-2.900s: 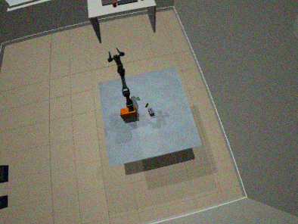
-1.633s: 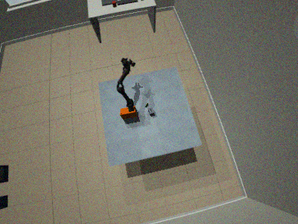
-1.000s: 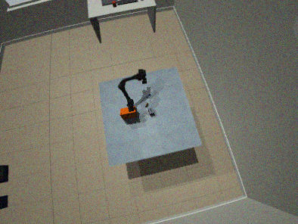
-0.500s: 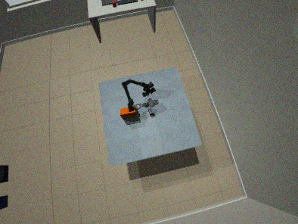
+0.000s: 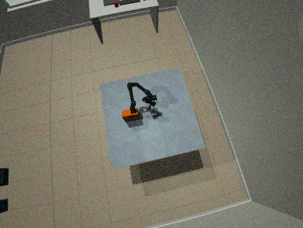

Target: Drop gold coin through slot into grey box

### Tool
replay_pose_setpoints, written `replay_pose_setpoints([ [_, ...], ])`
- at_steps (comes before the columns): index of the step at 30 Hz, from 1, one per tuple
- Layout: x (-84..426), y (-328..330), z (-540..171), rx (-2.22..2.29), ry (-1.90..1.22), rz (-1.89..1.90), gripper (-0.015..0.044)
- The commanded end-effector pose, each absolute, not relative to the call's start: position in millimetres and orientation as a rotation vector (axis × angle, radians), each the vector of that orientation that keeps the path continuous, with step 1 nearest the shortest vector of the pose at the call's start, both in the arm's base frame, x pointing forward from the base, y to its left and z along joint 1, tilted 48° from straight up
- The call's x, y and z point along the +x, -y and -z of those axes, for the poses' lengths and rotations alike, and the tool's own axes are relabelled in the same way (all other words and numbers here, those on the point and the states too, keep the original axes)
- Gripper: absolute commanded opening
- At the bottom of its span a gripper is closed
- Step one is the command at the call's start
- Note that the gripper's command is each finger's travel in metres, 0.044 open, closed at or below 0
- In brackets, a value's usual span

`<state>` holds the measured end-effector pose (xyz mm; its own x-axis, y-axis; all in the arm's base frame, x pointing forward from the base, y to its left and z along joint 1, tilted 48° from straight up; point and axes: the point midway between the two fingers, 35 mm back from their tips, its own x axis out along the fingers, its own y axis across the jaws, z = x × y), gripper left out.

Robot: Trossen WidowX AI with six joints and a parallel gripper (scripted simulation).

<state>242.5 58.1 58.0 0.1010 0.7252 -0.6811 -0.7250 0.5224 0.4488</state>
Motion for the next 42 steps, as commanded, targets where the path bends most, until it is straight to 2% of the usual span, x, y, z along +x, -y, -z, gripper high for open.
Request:
replay_pose_setpoints([
  [1,239,-58,-57,0.031,-1.021,-1.066,0.0161],
  [7,240,-83,-35,0.032,-1.02,-1.067,0.0161],
  [42,247,-123,3,0.029,-1.025,-1.063,0.0161],
])
